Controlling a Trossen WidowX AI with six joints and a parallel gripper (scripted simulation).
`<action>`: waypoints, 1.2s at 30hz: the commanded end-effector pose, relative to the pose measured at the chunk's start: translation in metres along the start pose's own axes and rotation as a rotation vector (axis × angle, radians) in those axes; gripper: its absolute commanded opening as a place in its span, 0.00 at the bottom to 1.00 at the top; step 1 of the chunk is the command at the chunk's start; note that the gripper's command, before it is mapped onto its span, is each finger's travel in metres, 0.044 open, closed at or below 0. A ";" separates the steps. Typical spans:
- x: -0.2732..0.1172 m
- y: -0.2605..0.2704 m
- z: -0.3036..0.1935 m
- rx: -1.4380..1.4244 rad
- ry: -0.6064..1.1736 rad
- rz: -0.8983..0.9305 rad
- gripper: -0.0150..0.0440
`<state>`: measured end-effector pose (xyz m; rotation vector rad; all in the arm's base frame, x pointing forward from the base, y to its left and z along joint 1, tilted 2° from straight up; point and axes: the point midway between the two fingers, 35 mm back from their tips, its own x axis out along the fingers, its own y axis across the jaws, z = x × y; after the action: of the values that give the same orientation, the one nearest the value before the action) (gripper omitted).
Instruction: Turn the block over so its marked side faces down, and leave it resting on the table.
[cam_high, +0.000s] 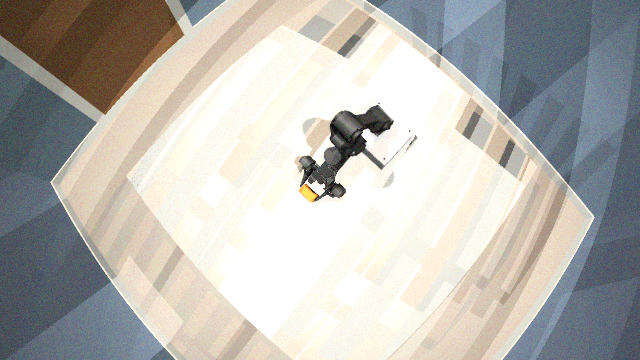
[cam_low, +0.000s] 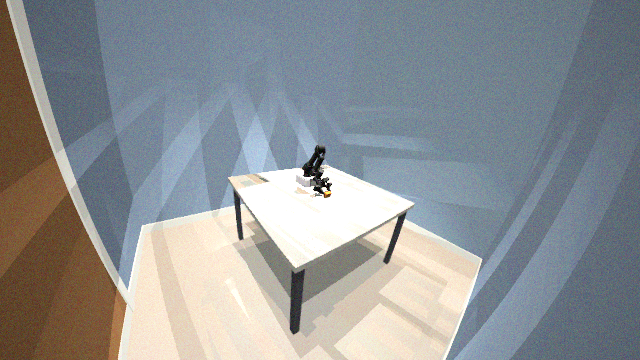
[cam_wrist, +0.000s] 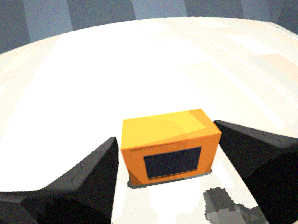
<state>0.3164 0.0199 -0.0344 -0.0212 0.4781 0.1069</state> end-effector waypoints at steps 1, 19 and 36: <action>0.000 0.000 0.000 0.006 -0.001 0.003 1.00; 0.000 0.000 0.000 0.006 -0.001 0.003 1.00; 0.006 0.000 0.000 0.007 0.043 0.003 1.00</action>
<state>0.3162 0.0198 -0.0358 -0.0209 0.4915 0.1066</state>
